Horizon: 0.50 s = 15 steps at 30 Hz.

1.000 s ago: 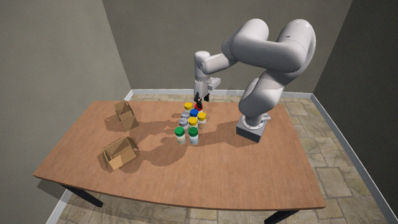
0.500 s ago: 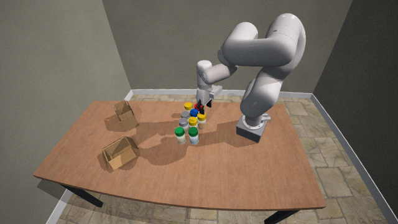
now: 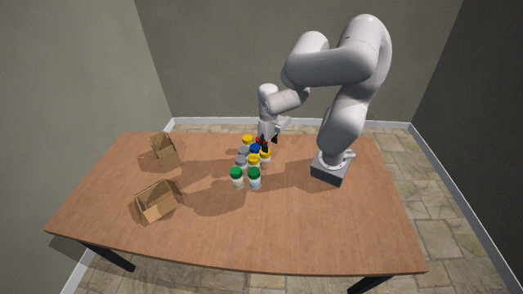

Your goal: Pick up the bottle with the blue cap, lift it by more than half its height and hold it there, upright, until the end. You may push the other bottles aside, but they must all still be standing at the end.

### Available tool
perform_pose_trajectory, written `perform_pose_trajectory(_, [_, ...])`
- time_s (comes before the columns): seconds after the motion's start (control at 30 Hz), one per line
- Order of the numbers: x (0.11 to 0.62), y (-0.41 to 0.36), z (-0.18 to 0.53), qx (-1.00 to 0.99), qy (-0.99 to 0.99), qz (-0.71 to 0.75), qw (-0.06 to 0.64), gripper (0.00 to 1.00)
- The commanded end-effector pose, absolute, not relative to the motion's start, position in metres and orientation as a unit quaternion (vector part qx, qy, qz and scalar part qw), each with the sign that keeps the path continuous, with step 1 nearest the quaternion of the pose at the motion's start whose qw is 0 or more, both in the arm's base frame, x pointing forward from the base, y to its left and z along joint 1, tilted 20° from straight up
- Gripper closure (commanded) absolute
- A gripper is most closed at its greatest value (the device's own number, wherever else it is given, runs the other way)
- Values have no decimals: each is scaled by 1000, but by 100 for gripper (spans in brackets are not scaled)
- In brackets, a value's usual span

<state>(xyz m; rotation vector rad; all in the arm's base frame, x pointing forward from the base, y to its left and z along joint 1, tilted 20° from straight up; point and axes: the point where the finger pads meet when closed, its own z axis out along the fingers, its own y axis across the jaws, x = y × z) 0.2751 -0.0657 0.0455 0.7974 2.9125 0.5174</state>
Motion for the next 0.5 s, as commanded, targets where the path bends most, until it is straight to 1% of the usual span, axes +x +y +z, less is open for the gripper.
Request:
perform_pose_trajectory(0.0, [279, -65, 40, 261, 950, 169, 42, 21])
perform_pose_trajectory(0.2, [279, -64, 38, 261, 950, 169, 41, 21])
perform_pose_trajectory(0.47, [286, -52, 0, 261, 950, 169, 41, 21])
